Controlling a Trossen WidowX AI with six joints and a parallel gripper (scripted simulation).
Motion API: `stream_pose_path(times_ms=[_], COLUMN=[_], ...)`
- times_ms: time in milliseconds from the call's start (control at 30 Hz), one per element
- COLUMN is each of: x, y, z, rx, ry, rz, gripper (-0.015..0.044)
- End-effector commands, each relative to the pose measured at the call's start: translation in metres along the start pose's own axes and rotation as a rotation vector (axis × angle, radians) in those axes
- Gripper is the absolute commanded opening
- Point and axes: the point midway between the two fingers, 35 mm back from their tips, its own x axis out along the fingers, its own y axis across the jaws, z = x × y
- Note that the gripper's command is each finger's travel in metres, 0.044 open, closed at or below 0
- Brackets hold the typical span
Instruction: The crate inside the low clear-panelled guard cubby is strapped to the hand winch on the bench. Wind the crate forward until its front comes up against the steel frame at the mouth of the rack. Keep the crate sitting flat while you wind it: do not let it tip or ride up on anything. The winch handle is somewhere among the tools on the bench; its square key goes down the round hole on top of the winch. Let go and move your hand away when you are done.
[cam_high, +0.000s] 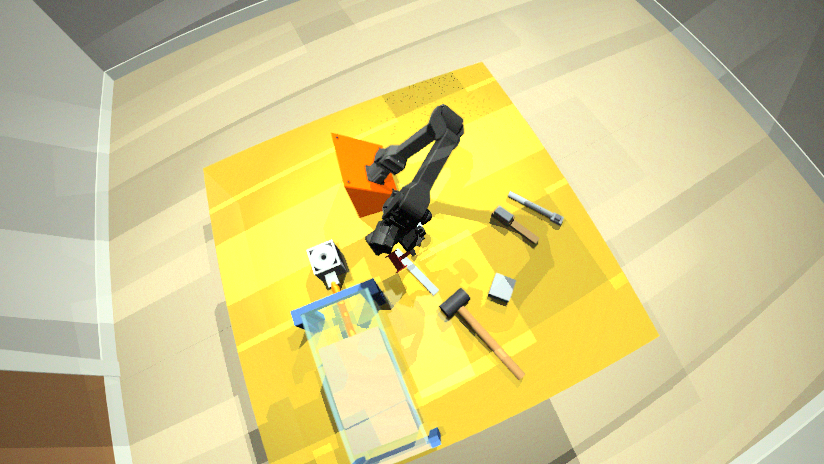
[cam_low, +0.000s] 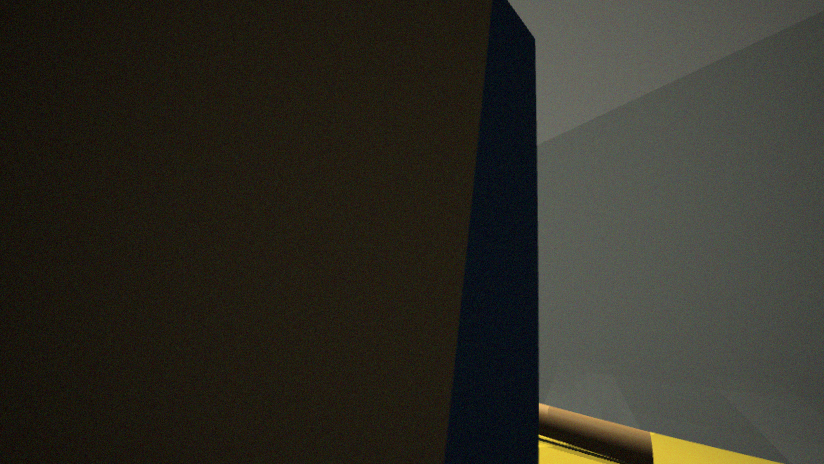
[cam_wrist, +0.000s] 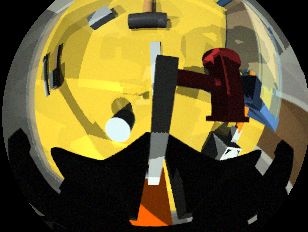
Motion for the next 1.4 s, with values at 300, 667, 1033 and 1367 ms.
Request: stream_pose_path(times_ms=[300, 667, 1033, 1367], x=[0.0001, -0.0001, -0.0001, 0.0001], y=[-0.0021, -0.002, -0.0017, -0.0014], z=[-0.0029, -0.0027, -0.0026, -0.0026], rx=[-0.018, -0.018, -0.018, -0.018], ry=[-0.005, -0.014, -0.021, -0.027], rz=[-0.077, -0.262, -0.453, -0.631], gripper=[0.0, 0.0, 0.0, 0.0])
